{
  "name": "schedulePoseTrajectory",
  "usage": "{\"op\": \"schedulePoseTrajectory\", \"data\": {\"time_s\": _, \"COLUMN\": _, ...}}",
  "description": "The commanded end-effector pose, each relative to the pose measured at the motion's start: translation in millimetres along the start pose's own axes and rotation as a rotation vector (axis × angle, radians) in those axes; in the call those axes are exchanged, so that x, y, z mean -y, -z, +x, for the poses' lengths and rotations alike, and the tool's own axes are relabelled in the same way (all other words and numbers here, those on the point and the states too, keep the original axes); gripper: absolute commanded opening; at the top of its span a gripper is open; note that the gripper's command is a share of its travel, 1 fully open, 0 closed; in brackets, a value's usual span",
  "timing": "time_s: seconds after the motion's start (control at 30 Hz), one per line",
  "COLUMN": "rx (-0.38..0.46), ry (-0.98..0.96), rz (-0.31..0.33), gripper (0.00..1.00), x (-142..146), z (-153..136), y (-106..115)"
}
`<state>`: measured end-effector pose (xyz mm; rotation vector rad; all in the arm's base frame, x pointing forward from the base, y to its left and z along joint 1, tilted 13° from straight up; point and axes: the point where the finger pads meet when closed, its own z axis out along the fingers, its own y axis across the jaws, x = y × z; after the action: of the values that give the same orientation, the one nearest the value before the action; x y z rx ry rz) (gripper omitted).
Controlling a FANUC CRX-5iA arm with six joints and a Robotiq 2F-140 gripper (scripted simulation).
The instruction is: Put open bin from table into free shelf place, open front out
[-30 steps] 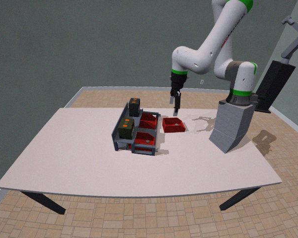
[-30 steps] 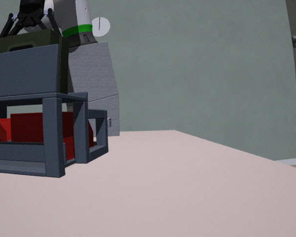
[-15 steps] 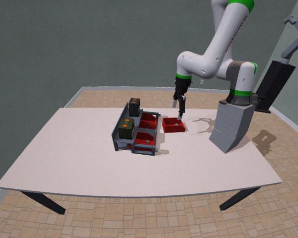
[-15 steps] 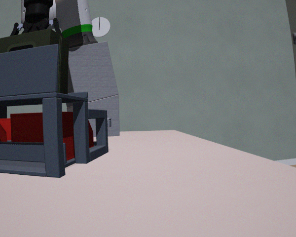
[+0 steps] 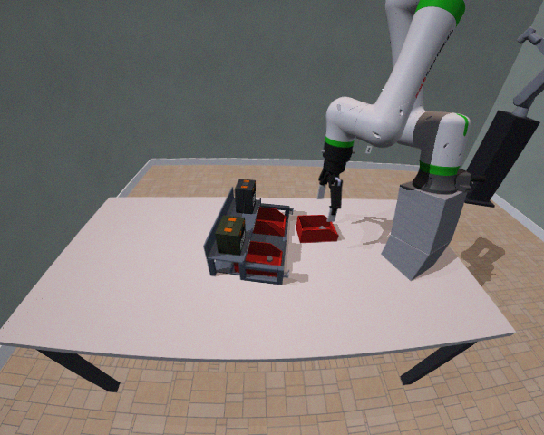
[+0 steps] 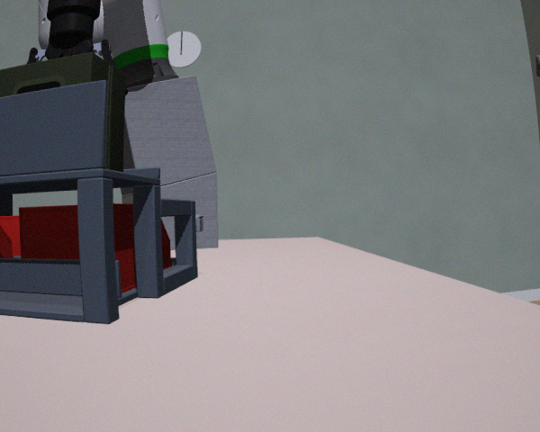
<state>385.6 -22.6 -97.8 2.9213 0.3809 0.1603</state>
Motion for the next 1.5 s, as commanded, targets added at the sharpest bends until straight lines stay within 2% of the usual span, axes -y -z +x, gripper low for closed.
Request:
{"op": "schedulePoseTrajectory", "data": {"time_s": 0.0, "rx": 0.0, "ry": 0.001, "rz": 0.0, "gripper": 1.0, "x": 0.4, "z": -0.6, "y": -0.4}}
{"op": "schedulePoseTrajectory", "data": {"time_s": 0.37, "rx": 0.0, "ry": 0.002, "rz": 0.001, "gripper": 1.0, "x": 0.7, "z": -1.3, "y": -0.9}}
{"op": "schedulePoseTrajectory", "data": {"time_s": 0.4, "rx": 0.0, "ry": 0.002, "rz": 0.001, "gripper": 0.0, "x": 0.7, "z": -1.3, "y": -0.9}}
{"op": "schedulePoseTrajectory", "data": {"time_s": 1.47, "rx": 0.0, "ry": 0.002, "rz": 0.001, "gripper": 0.0, "x": 0.7, "z": -1.3, "y": -0.9}}
